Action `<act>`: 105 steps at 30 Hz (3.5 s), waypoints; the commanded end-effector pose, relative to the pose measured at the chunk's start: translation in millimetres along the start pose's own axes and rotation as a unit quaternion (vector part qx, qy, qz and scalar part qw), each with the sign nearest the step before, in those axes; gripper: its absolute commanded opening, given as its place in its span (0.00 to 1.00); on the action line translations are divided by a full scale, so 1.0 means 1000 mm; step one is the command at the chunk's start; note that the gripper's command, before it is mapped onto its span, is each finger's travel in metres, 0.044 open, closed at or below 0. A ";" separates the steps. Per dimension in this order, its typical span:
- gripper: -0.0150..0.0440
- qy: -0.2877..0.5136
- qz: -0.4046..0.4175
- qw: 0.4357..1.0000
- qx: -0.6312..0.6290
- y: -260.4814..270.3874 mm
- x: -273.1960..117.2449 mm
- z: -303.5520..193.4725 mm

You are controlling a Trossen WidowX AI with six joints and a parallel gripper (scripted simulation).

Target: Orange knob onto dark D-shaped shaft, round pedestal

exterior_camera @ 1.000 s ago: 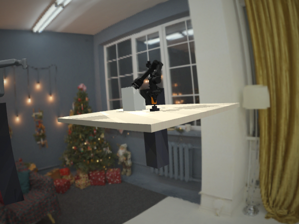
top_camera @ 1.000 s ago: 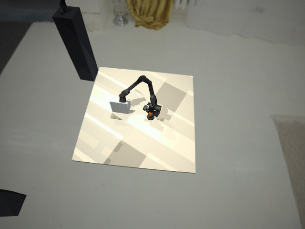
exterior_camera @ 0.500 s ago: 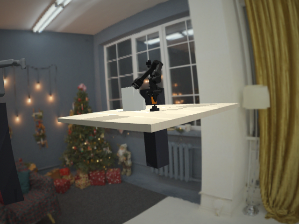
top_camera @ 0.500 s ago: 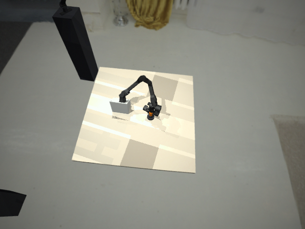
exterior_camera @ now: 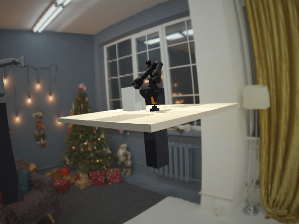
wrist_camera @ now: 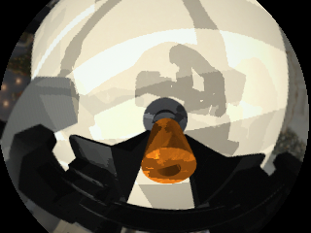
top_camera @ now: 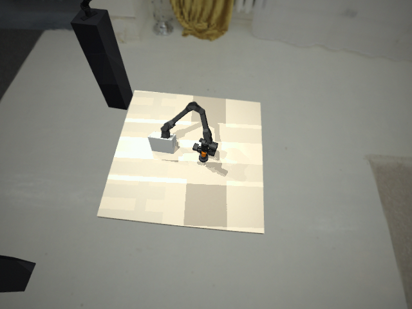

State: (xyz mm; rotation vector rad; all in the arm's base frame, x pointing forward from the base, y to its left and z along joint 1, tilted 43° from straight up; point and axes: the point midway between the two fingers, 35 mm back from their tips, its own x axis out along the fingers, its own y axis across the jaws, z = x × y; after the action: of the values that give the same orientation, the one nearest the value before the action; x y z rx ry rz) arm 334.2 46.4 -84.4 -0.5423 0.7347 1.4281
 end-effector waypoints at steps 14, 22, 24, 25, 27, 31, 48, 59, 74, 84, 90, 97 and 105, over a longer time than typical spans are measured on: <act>0.25 0.000 0.000 1.000 -0.005 -0.001 0.002 0.001; 0.25 0.000 0.000 1.000 -0.005 -0.001 0.002 0.001; 0.25 0.000 0.000 1.000 -0.005 0.000 -0.001 0.001; 0.25 0.000 0.000 1.000 -0.005 0.000 -0.002 0.001; 0.25 0.000 0.000 1.000 -0.005 0.000 -0.003 0.001; 0.25 0.000 0.000 0.999 -0.034 0.001 -0.003 0.001; 0.25 0.000 0.000 0.994 -0.109 0.000 0.001 0.001; 0.25 0.000 0.000 0.994 -0.109 0.000 0.002 0.002; 0.25 0.000 0.000 0.994 -0.109 0.000 -0.003 0.002; 0.25 0.000 0.000 0.977 -0.212 0.000 -0.001 0.000; 0.25 0.000 0.000 0.977 -0.212 0.000 0.000 0.000; 0.25 0.000 0.000 0.977 -0.212 0.001 0.002 0.002; 0.25 0.000 0.000 0.977 -0.212 0.000 0.002 0.002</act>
State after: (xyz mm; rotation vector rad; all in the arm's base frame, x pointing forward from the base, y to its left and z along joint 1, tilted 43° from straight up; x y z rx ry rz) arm 333.2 48.1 -84.6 -0.8662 0.4307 1.5924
